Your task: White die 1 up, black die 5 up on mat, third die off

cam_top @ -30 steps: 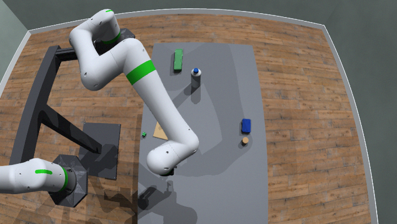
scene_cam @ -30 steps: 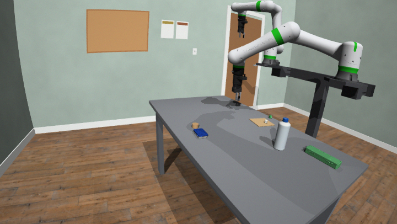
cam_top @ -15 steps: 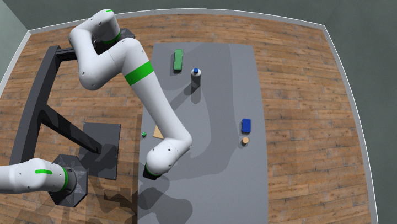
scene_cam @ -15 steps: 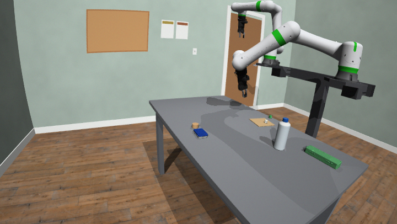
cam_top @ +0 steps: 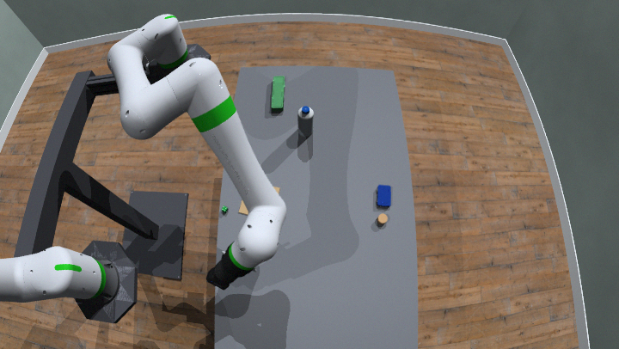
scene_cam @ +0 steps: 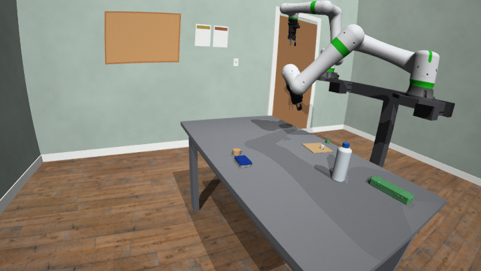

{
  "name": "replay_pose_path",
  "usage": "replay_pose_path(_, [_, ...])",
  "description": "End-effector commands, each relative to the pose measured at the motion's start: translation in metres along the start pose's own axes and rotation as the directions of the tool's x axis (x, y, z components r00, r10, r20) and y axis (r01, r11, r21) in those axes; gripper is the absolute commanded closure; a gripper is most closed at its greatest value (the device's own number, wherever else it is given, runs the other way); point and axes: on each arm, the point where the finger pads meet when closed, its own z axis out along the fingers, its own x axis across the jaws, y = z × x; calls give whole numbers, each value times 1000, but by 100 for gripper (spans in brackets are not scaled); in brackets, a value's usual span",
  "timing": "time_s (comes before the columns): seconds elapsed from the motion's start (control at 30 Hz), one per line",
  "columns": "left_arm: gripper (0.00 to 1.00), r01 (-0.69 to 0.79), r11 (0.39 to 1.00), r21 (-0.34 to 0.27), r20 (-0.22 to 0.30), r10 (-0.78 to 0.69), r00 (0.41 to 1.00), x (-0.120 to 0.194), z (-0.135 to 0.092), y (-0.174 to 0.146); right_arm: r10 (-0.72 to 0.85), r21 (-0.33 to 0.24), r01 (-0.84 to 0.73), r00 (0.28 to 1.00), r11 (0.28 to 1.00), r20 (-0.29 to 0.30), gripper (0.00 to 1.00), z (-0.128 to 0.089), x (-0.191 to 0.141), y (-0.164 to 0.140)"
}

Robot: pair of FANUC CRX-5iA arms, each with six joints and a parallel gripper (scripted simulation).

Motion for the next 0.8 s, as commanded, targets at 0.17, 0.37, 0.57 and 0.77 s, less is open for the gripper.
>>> replay_pose_path(0.17, [60,-65,967,-248,-1,67,998,1,-5,29,0,-2,0,1000,1000,0,0,-1,0,0])
replay_pose_path(0.37, [60,-103,909,-404,-84,76,994,25,-21,32,0,-2,0,1000,1000,0,0,-1,0,0])
replay_pose_path(0.57, [60,-136,867,-479,-179,55,982,49,-35,19,0,-2,0,1000,1000,0,0,-1,0,0])
replay_pose_path(0.77, [60,-167,840,-516,-274,22,961,71,-50,-4,0,-2,0,1000,1000,0,0,-1,0,0])
